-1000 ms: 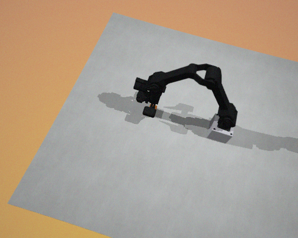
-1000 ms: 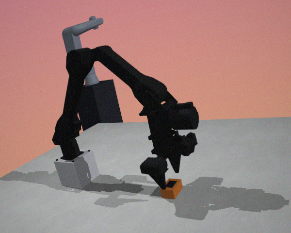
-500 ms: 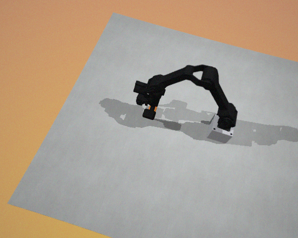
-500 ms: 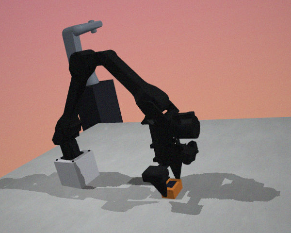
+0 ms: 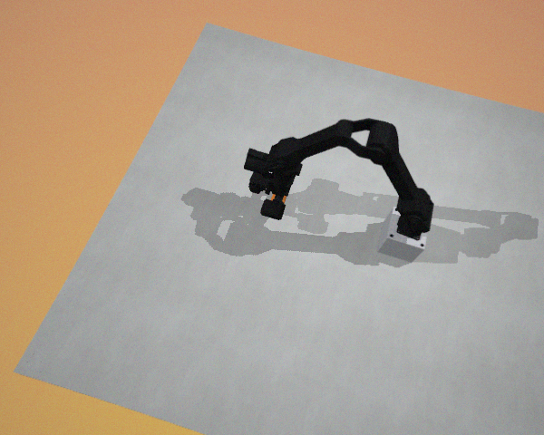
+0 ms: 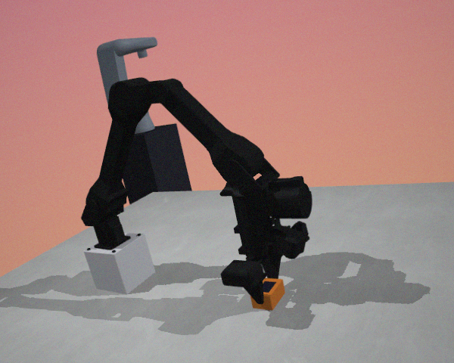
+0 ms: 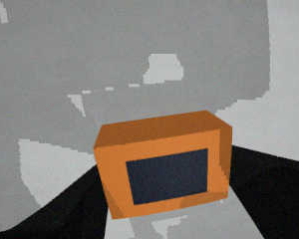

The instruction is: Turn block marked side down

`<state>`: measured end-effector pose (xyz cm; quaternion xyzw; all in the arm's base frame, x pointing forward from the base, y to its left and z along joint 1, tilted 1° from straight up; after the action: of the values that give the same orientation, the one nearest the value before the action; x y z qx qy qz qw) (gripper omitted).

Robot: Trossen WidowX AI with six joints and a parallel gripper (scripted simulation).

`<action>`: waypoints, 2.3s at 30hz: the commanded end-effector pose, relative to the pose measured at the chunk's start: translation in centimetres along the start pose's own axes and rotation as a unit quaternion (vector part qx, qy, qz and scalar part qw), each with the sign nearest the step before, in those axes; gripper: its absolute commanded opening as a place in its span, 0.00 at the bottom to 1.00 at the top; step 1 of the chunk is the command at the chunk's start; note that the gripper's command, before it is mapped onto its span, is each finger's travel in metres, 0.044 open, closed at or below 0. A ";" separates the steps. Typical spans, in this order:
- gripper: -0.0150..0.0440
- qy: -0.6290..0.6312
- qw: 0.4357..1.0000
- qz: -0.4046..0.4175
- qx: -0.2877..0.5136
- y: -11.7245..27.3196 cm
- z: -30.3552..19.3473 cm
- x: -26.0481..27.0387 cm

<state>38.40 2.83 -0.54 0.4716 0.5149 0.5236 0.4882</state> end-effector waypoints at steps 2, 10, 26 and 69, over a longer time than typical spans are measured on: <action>0.61 -0.002 1.000 0.002 0.000 -0.1 0.0 0.0; 0.52 -0.002 1.000 0.002 0.000 -0.1 0.0 0.0; 0.25 -0.002 1.000 0.002 -0.019 2.7 0.0 0.0; 0.25 -0.003 0.953 0.001 -0.303 0.3 -2.3 0.0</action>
<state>36.17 2.66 0.53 0.3085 0.3376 0.6501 0.6069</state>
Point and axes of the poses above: the point midway between the two fingers, 35 mm back from their tips, its own y axis back along the fingers, its own x axis across the jaws, z = x × y, the point moved 4 cm from there along y, back along the fingers
